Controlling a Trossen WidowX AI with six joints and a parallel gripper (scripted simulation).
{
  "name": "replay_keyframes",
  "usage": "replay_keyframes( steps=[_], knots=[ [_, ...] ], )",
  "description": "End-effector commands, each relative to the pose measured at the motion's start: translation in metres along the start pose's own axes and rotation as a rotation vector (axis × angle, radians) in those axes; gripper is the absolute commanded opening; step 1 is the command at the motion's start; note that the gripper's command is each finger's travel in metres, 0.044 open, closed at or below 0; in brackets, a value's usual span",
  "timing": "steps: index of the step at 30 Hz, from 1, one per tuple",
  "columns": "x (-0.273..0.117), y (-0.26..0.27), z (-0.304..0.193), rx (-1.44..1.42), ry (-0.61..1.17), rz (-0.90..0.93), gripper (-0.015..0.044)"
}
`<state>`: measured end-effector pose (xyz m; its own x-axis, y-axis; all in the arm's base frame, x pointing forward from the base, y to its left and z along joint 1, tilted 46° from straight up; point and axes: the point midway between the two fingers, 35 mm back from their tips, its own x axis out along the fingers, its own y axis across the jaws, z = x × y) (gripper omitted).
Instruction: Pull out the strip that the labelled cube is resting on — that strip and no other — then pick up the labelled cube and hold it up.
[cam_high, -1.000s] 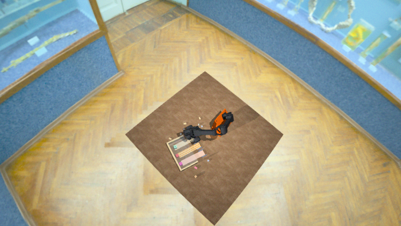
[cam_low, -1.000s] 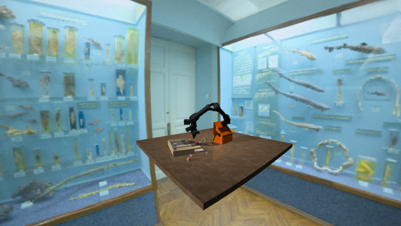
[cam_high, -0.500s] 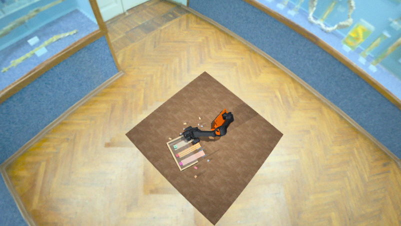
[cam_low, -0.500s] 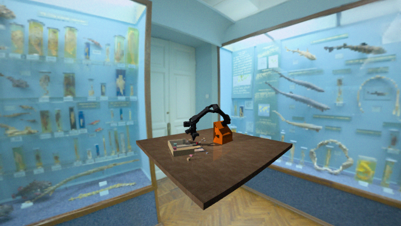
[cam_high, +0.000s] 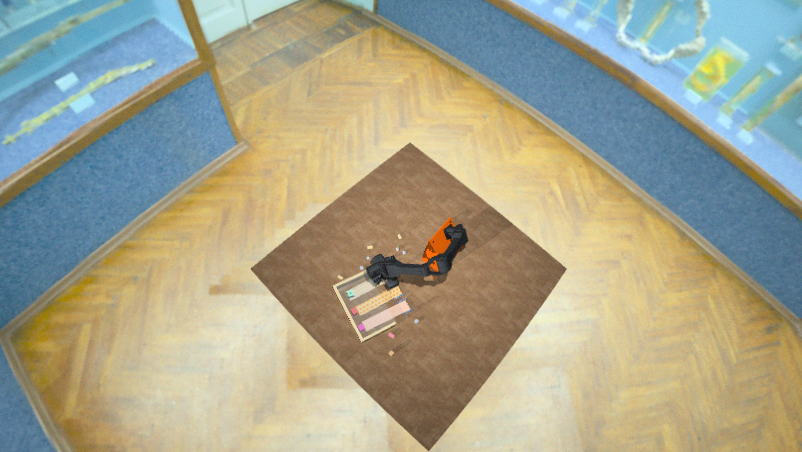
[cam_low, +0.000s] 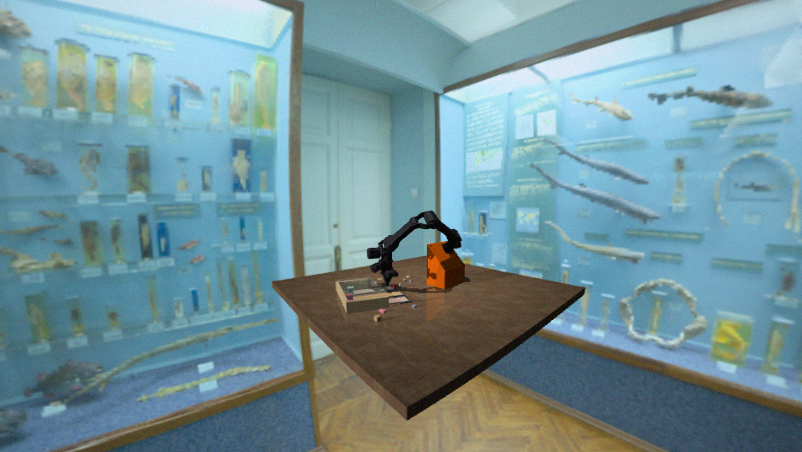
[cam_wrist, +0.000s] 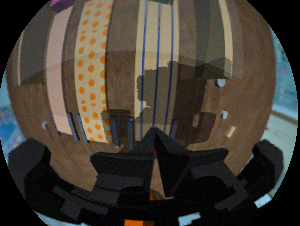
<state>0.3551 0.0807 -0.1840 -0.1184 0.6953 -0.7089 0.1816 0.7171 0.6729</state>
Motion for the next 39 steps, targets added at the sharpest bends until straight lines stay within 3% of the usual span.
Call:
replay_keyframes(
  steps=[1,39],
  knots=[
    [0.0093,-0.0002,-0.003,0.006,0.007,0.004,0.0],
    [0.0164,-0.0007,-0.0036,0.006,0.007,0.004,0.0]
  ],
)
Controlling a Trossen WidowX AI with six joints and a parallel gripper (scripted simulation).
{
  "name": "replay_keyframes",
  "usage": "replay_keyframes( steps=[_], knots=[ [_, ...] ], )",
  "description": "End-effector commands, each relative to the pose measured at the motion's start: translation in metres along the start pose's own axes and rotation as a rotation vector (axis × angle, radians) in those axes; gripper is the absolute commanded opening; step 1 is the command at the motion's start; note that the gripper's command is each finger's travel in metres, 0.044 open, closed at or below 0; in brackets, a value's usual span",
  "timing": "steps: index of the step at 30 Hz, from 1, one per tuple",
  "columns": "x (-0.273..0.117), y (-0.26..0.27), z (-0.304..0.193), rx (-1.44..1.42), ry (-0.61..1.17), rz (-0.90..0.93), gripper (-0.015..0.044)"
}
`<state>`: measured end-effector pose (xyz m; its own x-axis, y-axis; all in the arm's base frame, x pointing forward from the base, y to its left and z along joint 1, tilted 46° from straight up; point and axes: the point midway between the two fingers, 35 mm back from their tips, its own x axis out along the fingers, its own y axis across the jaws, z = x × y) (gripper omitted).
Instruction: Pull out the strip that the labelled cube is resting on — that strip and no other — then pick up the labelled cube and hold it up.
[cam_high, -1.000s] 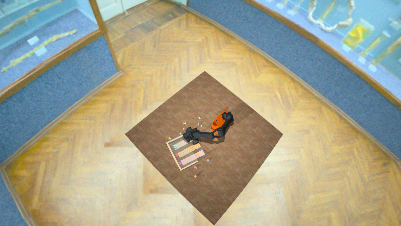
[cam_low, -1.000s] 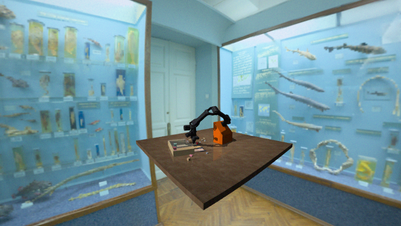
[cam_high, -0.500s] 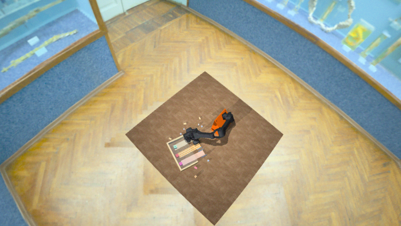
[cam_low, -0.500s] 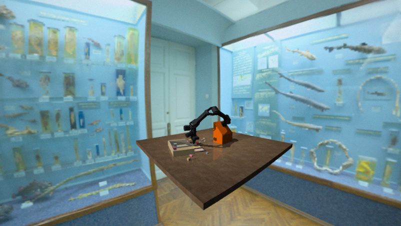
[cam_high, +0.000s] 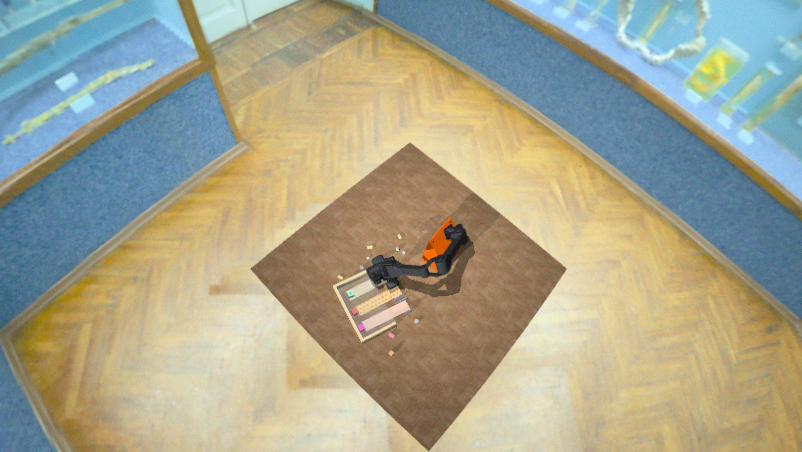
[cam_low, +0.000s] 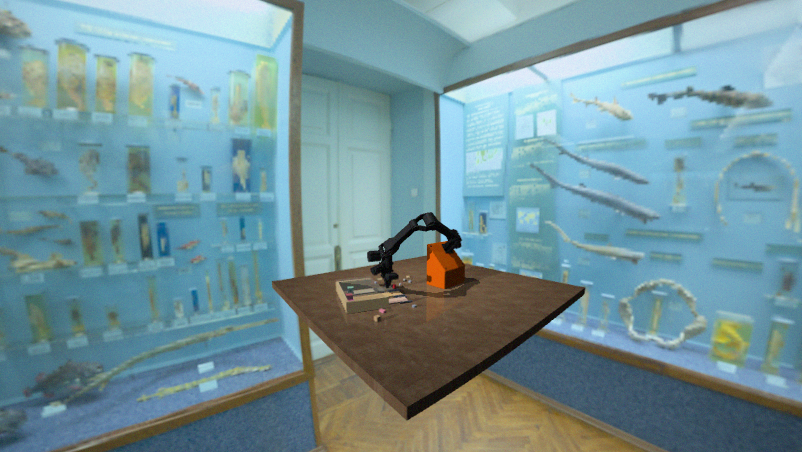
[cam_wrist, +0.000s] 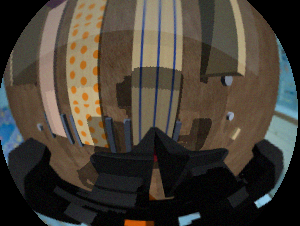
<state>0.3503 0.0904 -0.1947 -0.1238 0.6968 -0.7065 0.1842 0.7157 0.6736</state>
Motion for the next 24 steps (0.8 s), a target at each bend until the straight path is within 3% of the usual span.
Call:
replay_keyframes(
  steps=[1,24],
  knots=[
    [0.0015,0.0005,-0.0007,0.003,0.002,0.003,0.0],
    [0.0039,0.0005,0.0,0.003,0.002,0.003,0.0]
  ],
)
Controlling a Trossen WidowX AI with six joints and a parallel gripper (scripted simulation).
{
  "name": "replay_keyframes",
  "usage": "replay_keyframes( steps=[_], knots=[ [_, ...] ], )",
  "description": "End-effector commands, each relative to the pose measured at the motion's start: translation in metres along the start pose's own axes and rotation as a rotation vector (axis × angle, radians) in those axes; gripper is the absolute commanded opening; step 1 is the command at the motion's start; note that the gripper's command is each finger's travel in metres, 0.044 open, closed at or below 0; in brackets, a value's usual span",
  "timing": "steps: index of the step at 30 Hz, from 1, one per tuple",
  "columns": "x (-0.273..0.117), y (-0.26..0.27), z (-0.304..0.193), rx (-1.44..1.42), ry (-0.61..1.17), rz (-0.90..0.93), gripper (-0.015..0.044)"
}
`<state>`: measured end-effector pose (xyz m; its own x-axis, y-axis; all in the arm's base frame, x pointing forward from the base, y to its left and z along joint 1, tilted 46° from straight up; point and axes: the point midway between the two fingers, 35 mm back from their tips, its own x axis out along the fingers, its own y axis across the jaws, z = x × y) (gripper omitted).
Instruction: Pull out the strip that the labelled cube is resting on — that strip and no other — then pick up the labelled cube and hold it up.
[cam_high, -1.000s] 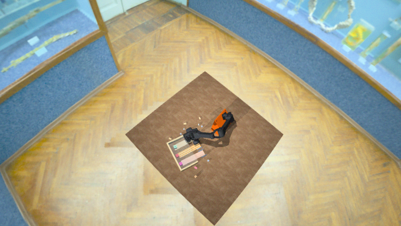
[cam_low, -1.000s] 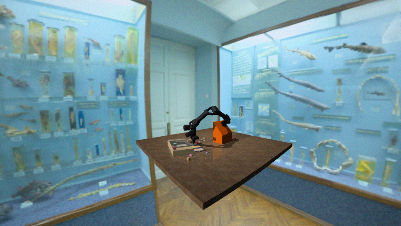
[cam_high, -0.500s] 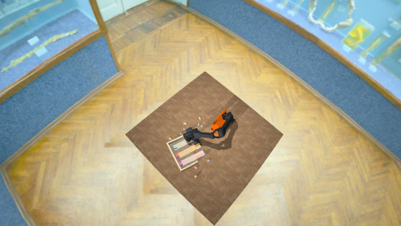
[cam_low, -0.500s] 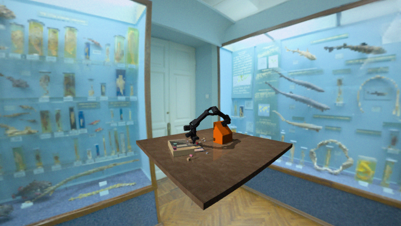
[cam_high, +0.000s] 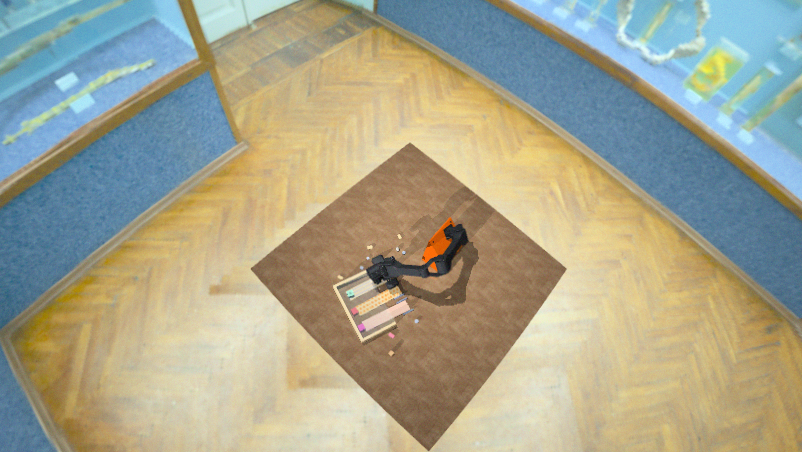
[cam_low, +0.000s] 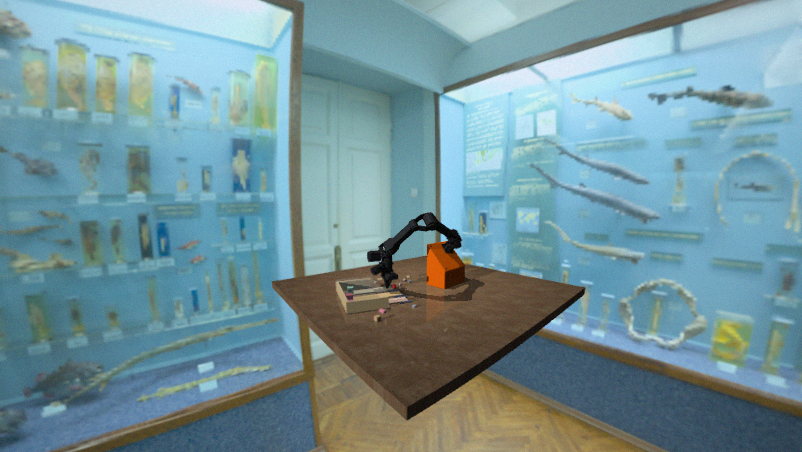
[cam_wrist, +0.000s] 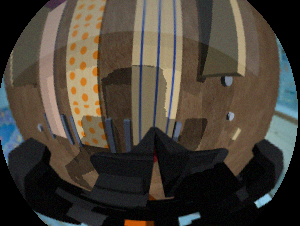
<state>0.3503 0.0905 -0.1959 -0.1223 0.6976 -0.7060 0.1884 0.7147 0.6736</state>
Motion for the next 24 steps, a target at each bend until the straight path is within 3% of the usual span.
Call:
replay_keyframes(
  steps=[1,24],
  knots=[
    [0.003,0.001,0.0,-0.001,0.003,0.002,0.0],
    [0.004,0.0,-0.035,0.001,0.004,0.002,0.0]
  ],
)
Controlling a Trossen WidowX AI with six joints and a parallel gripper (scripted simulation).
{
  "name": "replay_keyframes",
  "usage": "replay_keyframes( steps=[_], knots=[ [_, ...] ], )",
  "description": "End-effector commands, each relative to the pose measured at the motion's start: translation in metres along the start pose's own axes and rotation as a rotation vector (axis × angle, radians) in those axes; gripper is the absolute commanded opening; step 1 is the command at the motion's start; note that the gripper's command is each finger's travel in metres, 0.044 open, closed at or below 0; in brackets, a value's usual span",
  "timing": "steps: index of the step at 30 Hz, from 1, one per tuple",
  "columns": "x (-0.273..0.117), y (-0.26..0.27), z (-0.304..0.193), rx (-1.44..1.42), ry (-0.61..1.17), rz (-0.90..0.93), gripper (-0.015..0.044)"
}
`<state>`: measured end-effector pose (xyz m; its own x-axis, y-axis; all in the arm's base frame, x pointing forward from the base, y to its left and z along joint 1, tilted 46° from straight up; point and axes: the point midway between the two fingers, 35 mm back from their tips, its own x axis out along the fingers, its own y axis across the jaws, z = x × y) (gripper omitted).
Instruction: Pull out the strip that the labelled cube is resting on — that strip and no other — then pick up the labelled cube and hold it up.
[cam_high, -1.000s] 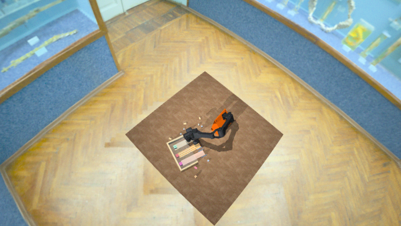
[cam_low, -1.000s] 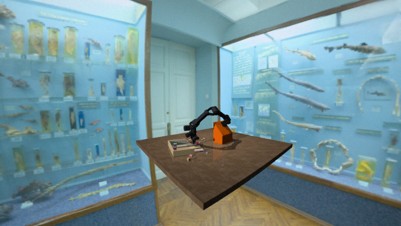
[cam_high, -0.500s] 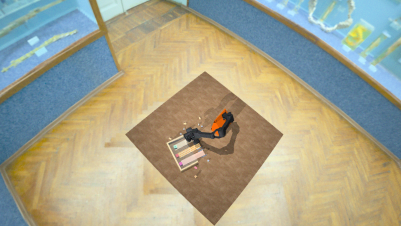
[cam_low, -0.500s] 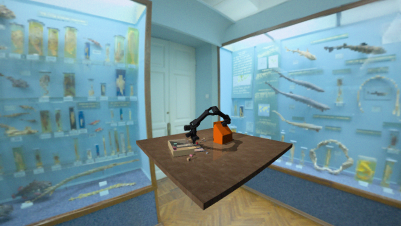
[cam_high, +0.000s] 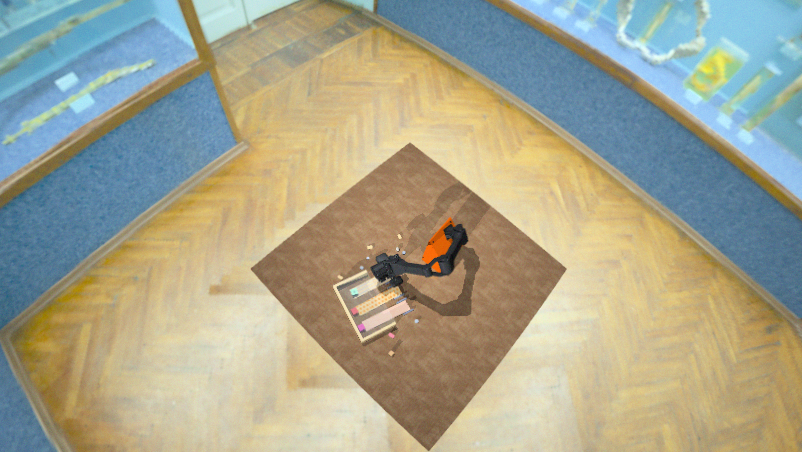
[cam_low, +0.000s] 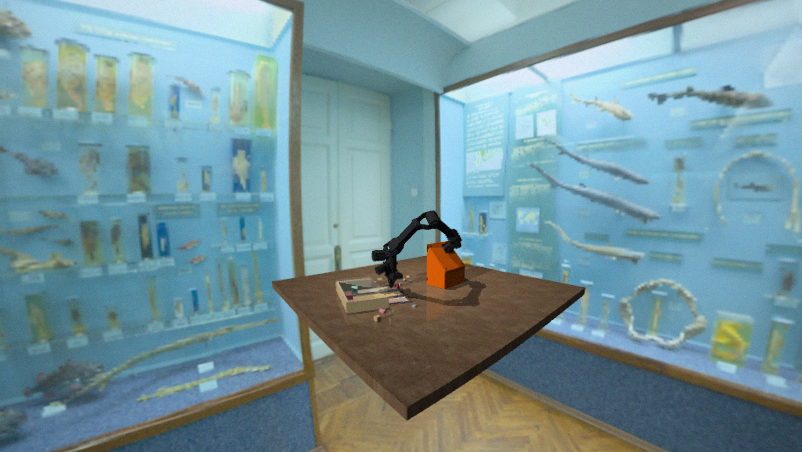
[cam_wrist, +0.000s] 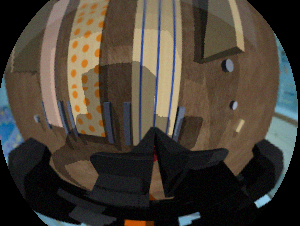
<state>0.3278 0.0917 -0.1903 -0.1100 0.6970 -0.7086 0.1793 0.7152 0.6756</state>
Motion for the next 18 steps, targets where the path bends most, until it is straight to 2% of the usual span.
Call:
replay_keyframes(
  steps=[1,18],
  knots=[
    [0.004,0.0,-0.013,0.01,0.017,0.002,0.0],
    [0.005,0.001,-0.039,0.011,0.018,0.002,0.0]
  ],
)
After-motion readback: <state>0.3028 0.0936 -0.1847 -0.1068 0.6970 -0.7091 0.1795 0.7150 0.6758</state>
